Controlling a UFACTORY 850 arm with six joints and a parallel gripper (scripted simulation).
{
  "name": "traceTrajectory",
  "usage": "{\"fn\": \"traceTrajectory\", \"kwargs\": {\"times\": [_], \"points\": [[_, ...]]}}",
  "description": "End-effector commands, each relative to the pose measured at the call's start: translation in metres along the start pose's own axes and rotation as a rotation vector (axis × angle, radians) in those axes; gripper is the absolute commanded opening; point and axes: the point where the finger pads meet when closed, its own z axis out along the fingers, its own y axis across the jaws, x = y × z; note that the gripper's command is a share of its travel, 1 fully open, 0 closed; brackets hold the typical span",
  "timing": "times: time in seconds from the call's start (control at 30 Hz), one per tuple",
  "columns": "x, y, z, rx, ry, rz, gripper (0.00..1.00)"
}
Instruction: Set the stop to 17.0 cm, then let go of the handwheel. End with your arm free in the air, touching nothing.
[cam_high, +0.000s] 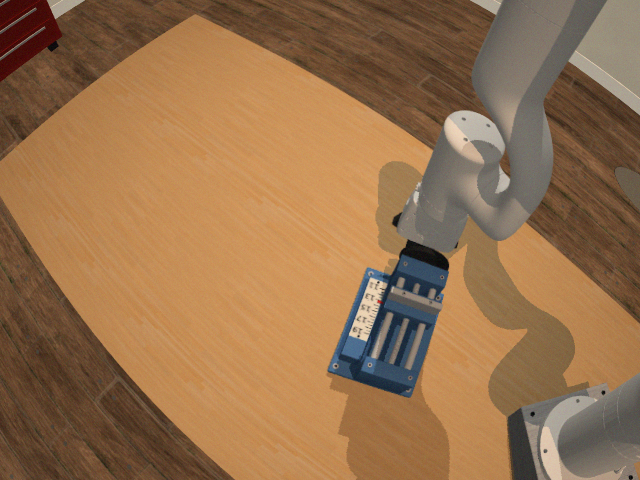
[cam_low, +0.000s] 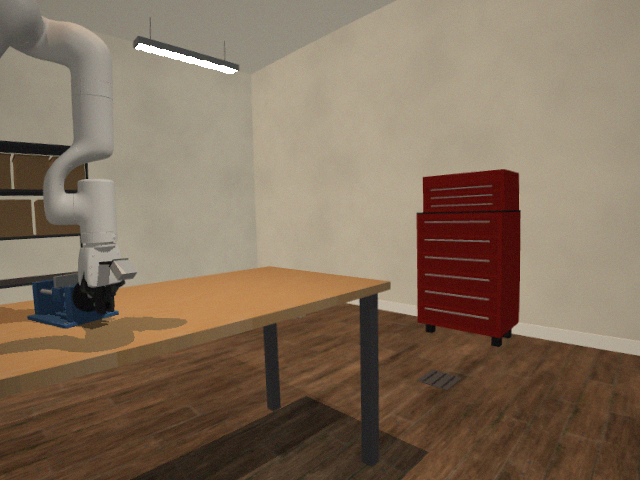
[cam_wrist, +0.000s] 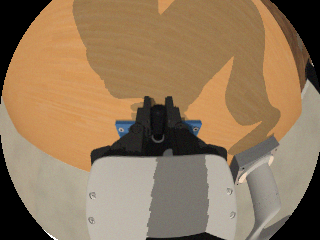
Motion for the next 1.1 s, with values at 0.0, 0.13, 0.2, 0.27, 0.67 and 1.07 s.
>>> {"fn": "traceTrajectory", "kwargs": {"times": [0.0,0.13,0.2,0.27,0.67,1.07], "points": [[0.0,-0.003,-0.002,-0.002,-0.002,0.0,0.06],[0.0,-0.004,-0.003,-0.002,-0.002,0.0,0.06],[0.0,-0.005,-0.004,-0.002,-0.002,0.0,0.06],[0.0,-0.007,-0.005,-0.002,-0.002,0.0,0.06],[0.0,-0.012,-0.011,-0.002,-0.002,0.0,0.06],[0.0,-0.017,-0.022,-0.002,-0.002,0.0,0.06]]}}
